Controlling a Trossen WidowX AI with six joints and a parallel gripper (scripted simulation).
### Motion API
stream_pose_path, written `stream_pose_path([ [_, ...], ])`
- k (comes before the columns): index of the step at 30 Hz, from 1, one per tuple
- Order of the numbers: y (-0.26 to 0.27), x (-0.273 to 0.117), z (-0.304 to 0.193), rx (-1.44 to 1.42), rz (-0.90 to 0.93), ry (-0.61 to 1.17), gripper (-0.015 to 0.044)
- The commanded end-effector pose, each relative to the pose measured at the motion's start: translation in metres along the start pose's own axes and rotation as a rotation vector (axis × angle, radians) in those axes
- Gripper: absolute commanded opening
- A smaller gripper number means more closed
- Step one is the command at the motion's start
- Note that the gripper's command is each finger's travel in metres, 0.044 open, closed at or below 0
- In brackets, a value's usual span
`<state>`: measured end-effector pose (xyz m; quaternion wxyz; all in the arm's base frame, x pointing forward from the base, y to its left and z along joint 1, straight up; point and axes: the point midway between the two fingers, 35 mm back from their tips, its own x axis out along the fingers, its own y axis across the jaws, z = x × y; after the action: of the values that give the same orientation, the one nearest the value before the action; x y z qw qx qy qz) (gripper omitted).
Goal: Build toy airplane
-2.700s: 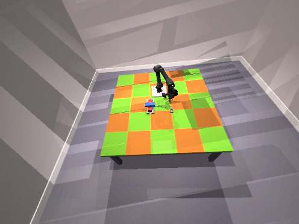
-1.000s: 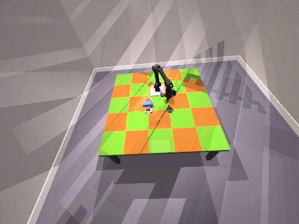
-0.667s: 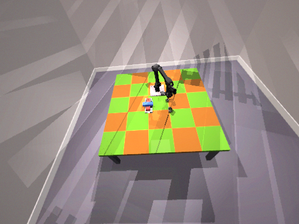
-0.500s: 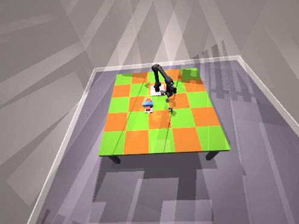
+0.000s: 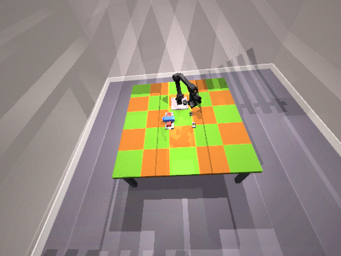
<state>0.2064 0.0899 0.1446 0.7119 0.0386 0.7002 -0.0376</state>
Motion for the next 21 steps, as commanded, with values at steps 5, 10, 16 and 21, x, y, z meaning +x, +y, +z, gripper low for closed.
stream_pose_path([
  [5,-0.002,-0.024,-0.004,0.004,0.006,-0.003,0.0],
  [10,-0.007,-0.025,-0.002,0.007,0.005,-0.003,0.0],
  [16,-0.024,-0.021,0.007,0.016,-0.001,-0.005,0.0],
  [21,-0.038,-0.018,0.014,0.022,-0.002,-0.006,0.0],
])
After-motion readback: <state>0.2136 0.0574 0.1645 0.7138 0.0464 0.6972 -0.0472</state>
